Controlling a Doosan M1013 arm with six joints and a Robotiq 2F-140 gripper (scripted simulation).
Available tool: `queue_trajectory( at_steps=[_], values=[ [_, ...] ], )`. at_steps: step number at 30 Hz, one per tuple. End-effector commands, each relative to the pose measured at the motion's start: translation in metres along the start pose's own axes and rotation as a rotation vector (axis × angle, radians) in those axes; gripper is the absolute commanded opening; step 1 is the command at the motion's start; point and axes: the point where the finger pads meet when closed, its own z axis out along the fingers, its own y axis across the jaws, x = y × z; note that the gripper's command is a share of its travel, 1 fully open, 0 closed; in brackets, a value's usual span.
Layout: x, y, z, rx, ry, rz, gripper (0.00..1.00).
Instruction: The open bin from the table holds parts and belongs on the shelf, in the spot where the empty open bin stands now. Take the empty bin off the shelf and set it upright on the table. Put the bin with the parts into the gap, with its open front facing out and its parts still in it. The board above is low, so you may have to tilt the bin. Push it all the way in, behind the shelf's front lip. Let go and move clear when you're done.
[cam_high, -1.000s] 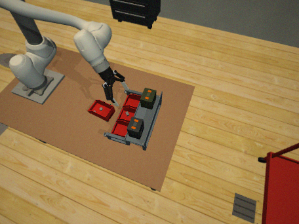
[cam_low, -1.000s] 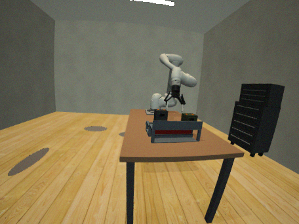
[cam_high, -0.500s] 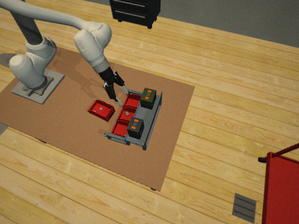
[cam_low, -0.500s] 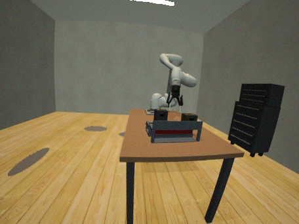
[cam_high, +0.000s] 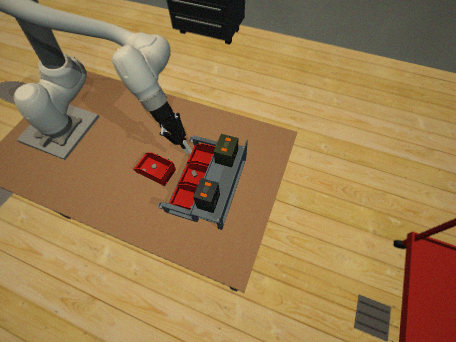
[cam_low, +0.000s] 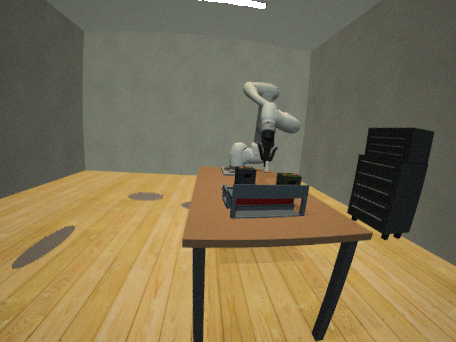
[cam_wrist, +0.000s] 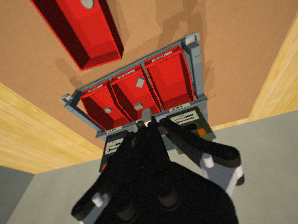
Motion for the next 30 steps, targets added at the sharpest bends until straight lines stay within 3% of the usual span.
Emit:
queue_trajectory(
  at_steps=[1,18,30],
  values=[
    [0.0014,0.0024,0.0016,0.001,0.000,-0.012,0.10],
    [0.0014,0.0023,0.0016,-0.003,0.012,-0.012,0.10],
    [0.0017,0.0029,0.0017,-0.045,0.142,-0.011,0.10]
  ],
)
